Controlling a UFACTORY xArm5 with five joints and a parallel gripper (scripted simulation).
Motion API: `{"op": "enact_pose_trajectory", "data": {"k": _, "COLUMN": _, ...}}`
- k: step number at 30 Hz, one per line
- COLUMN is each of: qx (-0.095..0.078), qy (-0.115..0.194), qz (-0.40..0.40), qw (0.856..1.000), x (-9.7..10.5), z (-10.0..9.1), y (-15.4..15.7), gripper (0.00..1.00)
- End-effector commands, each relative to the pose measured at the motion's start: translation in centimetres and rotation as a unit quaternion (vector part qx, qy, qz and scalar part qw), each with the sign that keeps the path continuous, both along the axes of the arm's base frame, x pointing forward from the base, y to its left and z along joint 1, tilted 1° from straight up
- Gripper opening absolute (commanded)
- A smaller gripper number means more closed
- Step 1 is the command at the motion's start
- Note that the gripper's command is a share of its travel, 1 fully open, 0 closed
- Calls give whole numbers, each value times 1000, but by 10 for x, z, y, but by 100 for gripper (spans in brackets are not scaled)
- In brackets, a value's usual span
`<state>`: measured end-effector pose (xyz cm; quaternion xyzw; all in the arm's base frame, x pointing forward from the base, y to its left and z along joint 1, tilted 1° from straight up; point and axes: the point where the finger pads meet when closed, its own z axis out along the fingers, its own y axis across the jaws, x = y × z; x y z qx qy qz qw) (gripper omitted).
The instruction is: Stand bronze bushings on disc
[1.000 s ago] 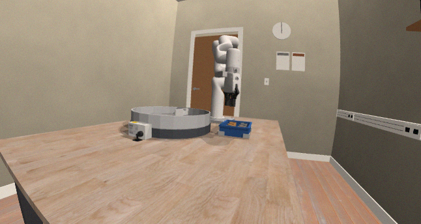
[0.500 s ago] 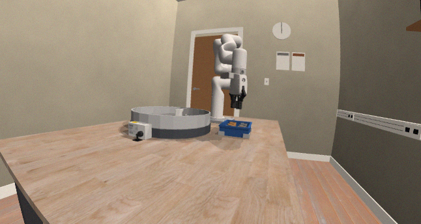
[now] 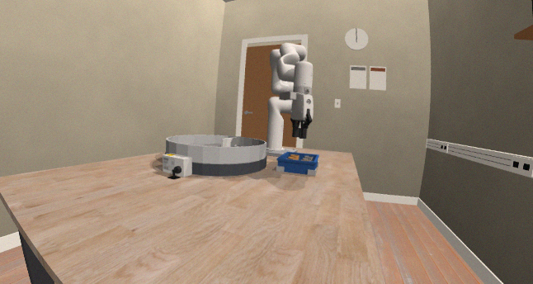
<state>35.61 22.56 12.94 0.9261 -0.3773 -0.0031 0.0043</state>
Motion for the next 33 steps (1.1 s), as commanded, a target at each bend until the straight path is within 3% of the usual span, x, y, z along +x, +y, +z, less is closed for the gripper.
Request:
{"op": "enact_pose_trajectory", "data": {"k": 1, "qx": 1, "qy": -1, "qz": 0, "qw": 1000, "x": 1, "z": 1, "y": 1, "gripper": 48}}
{"op": "enact_pose_trajectory", "data": {"k": 9, "qx": 1, "qy": -1, "qz": 11, "qw": 1000, "x": 0, "z": 1, "y": 0, "gripper": 48}}
{"op": "enact_pose_trajectory", "data": {"k": 18, "qx": 2, "qy": -1, "qz": 150, "qw": 989, "x": -13, "z": 1, "y": -14, "gripper": 48}}
{"op": "enact_pose_trajectory", "data": {"k": 23, "qx": 3, "qy": -1, "qz": 184, "qw": 983, "x": -16, "z": 1, "y": -18, "gripper": 48}}
{"op": "enact_pose_trajectory", "data": {"k": 33, "qx": 3, "qy": -1, "qz": 195, "qw": 981, "x": -17, "z": 1, "y": -19, "gripper": 48}}
